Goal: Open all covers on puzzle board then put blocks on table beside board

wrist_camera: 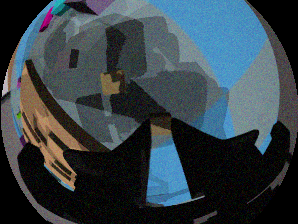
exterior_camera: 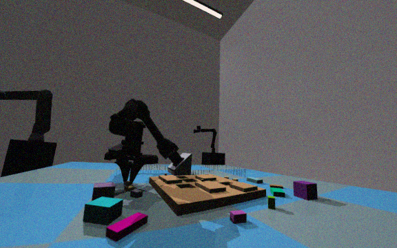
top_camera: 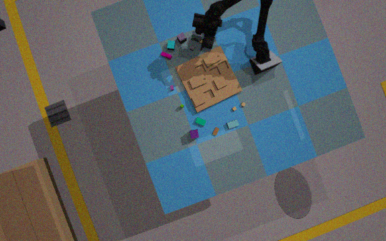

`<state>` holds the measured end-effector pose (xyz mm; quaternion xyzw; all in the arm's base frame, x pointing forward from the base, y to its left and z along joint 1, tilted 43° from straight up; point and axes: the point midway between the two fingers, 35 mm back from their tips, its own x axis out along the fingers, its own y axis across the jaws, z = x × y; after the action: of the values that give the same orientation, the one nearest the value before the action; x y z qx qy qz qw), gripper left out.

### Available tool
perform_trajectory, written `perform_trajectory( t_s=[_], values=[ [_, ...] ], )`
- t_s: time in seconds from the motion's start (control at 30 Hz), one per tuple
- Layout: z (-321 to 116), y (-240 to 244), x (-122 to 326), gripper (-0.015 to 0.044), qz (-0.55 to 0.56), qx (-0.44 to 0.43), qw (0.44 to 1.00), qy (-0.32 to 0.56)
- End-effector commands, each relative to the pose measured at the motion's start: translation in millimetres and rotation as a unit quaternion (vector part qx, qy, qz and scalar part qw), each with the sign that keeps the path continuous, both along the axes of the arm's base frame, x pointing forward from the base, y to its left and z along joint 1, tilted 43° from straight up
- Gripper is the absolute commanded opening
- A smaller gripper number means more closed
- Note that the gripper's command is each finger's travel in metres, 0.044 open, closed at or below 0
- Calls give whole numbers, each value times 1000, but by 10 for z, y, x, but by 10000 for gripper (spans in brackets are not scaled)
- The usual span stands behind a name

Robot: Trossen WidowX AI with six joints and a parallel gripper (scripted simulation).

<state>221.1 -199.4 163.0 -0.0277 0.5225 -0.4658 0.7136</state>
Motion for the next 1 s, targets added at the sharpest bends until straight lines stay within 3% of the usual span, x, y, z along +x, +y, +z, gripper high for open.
perform_trajectory(
  t_s=[0.0, 0.03, 0.5, 0.97],
  values=[
    [-45, -21, -14, 80, 1, 2, 1000, 2],
    [-45, -21, -14, 80, 1, 2, 1000, 2],
    [0, 2, -4, 440, 0, 0, 1000, 1],
    [302, 317, 12, 440, 0, 5, 1000, 1]
  ],
)
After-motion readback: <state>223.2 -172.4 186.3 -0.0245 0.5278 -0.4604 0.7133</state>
